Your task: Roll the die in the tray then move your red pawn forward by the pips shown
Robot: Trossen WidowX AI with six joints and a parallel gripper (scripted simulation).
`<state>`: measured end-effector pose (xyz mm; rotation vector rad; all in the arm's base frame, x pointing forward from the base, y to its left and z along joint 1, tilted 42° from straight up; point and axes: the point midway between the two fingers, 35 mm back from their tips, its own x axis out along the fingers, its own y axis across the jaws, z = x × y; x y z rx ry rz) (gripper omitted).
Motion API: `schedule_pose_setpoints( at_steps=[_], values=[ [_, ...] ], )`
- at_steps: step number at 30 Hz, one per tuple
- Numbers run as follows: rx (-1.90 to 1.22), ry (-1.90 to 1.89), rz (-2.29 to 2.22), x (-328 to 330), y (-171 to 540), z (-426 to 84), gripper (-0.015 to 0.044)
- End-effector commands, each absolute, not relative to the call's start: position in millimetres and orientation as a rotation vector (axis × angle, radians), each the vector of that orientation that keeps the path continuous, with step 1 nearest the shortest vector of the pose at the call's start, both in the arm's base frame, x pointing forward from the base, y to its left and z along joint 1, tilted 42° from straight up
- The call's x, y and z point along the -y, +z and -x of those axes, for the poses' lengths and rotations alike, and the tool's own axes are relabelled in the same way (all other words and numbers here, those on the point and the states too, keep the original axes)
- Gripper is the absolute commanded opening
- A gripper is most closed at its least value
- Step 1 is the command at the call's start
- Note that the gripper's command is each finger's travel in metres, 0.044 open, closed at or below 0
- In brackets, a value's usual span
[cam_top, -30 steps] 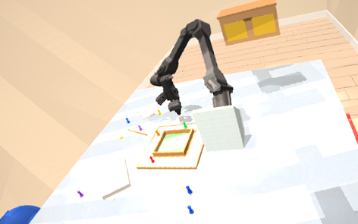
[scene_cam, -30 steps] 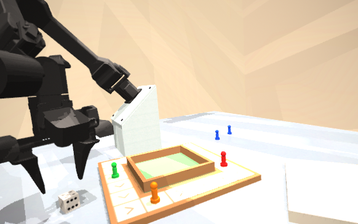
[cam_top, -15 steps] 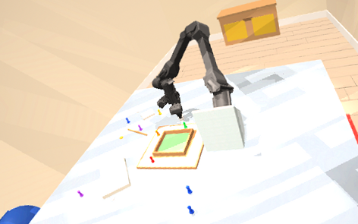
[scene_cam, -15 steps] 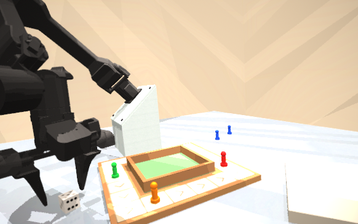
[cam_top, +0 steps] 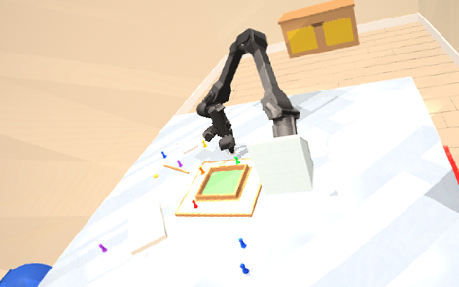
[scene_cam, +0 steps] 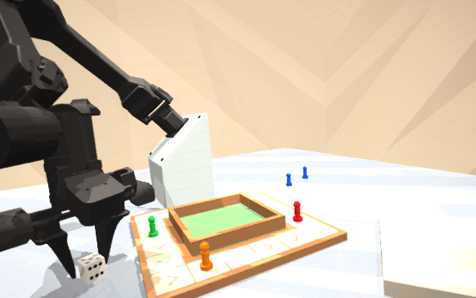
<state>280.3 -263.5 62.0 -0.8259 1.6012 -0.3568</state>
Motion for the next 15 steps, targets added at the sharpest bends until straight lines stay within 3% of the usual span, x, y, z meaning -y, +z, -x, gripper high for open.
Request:
schedule_pose_setpoints(
  at_steps=[1,9,12,15],
  values=[
    [-1.606,-0.344,0.825,262.6,58.3,-279.5,0.0137],
    [-1.606,-0.344,0.825,262.6,58.3,-279.5,0.0083],
    [-1.606,-0.343,0.824,259.6,61.4,-280.5,0.0005],
    [-1.605,-0.341,0.820,245.9,75.7,-284.1,0.0000]
  ],
)
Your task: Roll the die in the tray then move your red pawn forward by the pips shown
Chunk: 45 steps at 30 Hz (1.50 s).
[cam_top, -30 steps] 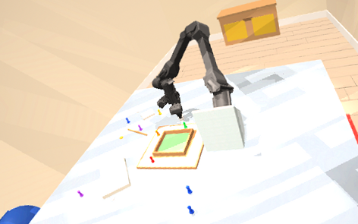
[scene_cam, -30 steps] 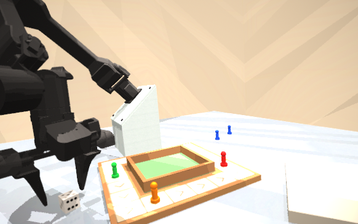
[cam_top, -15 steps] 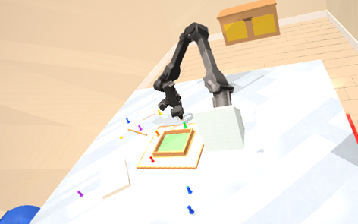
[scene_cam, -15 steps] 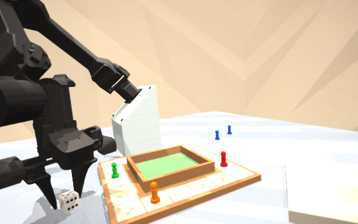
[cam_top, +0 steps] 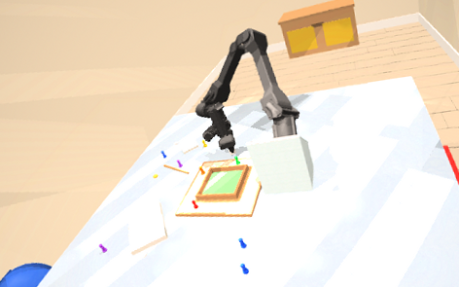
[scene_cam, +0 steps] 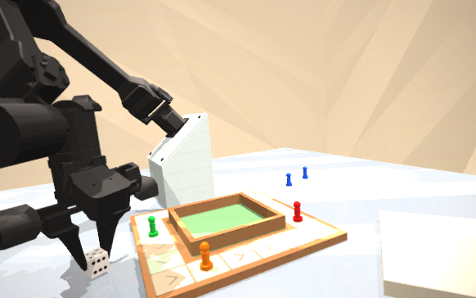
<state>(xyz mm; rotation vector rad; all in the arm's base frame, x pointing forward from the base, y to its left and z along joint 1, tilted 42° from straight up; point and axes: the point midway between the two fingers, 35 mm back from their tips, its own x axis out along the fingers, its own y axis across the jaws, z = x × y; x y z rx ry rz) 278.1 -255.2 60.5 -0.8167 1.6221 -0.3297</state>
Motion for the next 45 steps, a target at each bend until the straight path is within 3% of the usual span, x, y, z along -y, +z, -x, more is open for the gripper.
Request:
schedule_pose_setpoints(
  at_steps=[1,19,45],
  values=[
    [-1.605,-0.340,0.819,241.0,80.8,-285.0,0.0000],
    [-1.606,-0.334,0.824,178.5,146.4,-280.5,0.0000],
    [-1.741,0.438,1.455,79.6,12.1,-287.6,0.0000]
  ],
)
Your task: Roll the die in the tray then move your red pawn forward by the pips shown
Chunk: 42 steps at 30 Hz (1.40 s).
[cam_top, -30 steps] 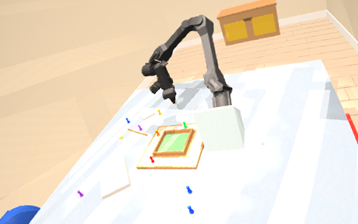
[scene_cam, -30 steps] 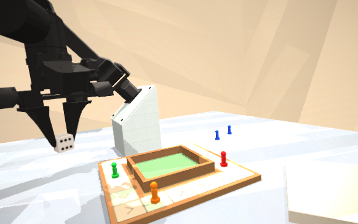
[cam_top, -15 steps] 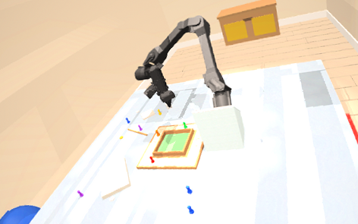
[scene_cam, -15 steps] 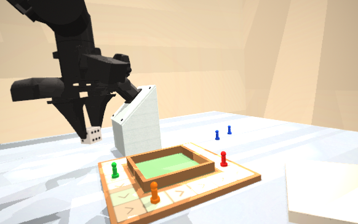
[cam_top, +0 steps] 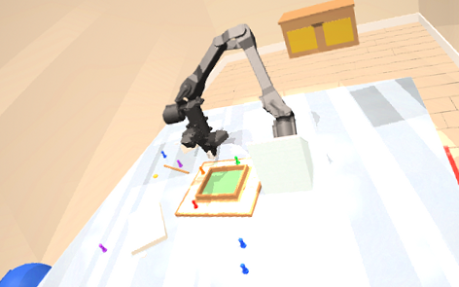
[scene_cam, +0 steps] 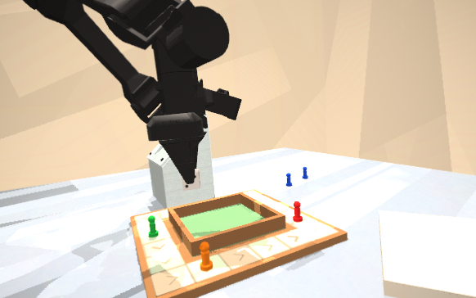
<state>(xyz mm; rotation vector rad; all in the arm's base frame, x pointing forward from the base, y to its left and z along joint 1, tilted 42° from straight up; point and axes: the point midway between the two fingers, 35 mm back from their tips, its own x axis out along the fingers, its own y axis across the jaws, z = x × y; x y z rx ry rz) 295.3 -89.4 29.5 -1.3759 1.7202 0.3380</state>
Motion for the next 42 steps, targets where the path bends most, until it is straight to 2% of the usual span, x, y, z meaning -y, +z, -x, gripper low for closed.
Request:
schedule_pose_setpoints(
  at_steps=[1,10,21,42],
  values=[
    [-1.742,0.470,1.480,76.1,7.4,-286.0,0.0000],
    [-1.740,0.676,1.644,54.7,-21.3,-272.0,0.0000],
    [-1.693,0.808,1.519,57.3,-27.6,-267.7,0.0000],
    [-1.160,1.153,1.107,59.5,-37.5,-263.1,0.0000]
  ],
)
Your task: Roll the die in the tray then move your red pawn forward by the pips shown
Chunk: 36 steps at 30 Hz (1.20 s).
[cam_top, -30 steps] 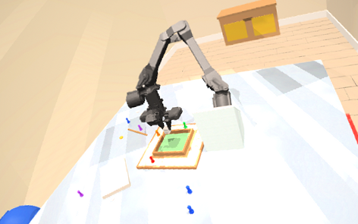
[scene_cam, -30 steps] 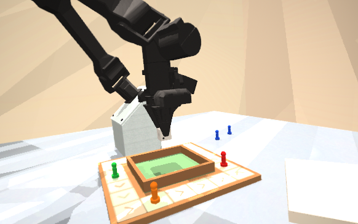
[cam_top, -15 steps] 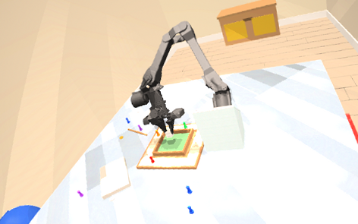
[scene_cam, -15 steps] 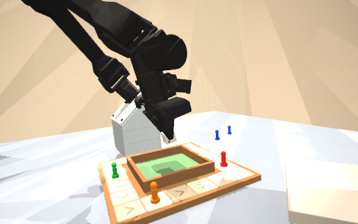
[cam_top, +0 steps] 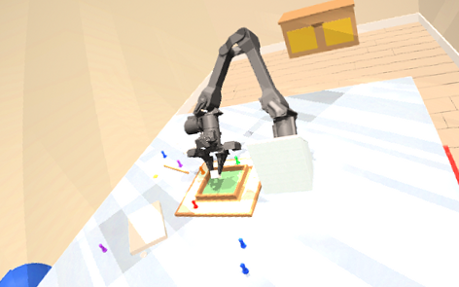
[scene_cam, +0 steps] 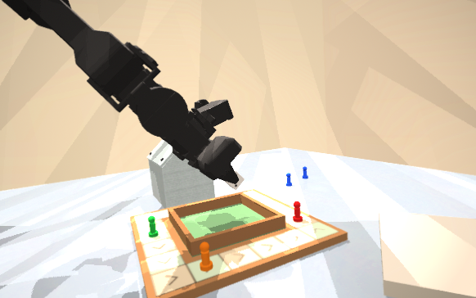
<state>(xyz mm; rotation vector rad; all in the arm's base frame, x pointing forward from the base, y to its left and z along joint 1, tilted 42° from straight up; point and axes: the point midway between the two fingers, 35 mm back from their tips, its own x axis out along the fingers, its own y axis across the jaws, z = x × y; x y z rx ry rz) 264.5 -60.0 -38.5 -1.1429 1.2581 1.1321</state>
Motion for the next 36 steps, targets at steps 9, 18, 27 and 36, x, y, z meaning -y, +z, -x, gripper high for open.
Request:
schedule_pose_setpoints(
  at_steps=[9,18,27,36],
  values=[
    [-1.111,1.157,1.094,56.2,8.5,-270.8,0.0000],
    [-1.111,1.157,1.094,55.0,15.4,-268.0,0.0000],
    [-1.111,1.157,1.094,55.4,16.8,-269.5,0.0000],
    [-1.116,1.160,1.099,56.1,15.3,-268.4,0.0000]
  ],
)
